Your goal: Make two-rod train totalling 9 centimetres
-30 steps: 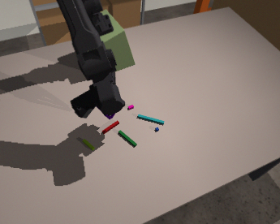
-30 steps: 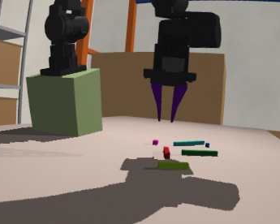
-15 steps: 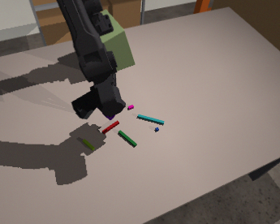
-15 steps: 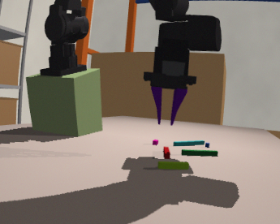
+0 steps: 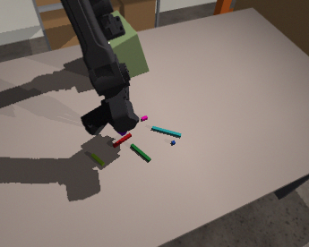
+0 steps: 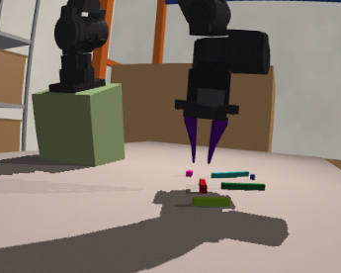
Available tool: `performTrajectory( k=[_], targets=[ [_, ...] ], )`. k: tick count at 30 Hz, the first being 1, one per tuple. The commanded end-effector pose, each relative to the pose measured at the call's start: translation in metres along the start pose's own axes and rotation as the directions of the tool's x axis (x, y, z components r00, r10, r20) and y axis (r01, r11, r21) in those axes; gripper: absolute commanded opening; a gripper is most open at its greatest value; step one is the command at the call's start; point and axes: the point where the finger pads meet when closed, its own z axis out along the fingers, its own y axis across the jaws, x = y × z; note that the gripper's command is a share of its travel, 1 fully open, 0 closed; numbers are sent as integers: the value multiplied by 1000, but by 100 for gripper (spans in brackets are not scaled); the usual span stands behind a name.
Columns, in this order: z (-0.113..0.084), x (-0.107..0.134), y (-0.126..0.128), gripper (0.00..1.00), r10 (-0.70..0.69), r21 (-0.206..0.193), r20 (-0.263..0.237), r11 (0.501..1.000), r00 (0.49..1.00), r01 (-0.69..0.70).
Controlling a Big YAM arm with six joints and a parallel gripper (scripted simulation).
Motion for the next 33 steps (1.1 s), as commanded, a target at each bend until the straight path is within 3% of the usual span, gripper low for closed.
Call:
performTrajectory(
  k=[1, 2, 3, 5, 15, 17, 33],
  targets=[
    [-2, -17, 20, 23, 10, -45, 24, 999, 1000, -9],
    [-2, -17, 20, 23, 10, -45, 24, 999, 1000, -9],
    [-12, -23, 26, 23, 19, -75, 39, 997, 999, -16],
    [3, -17, 20, 23, 10, -45, 23, 999, 1000, -9],
    [11, -19, 22, 23, 14, -57, 30, 998, 999, -13],
    [19, -16, 19, 23, 9, -42, 22, 999, 1000, -8],
    [21, -17, 21, 23, 10, -50, 27, 999, 1000, -9]
  ],
)
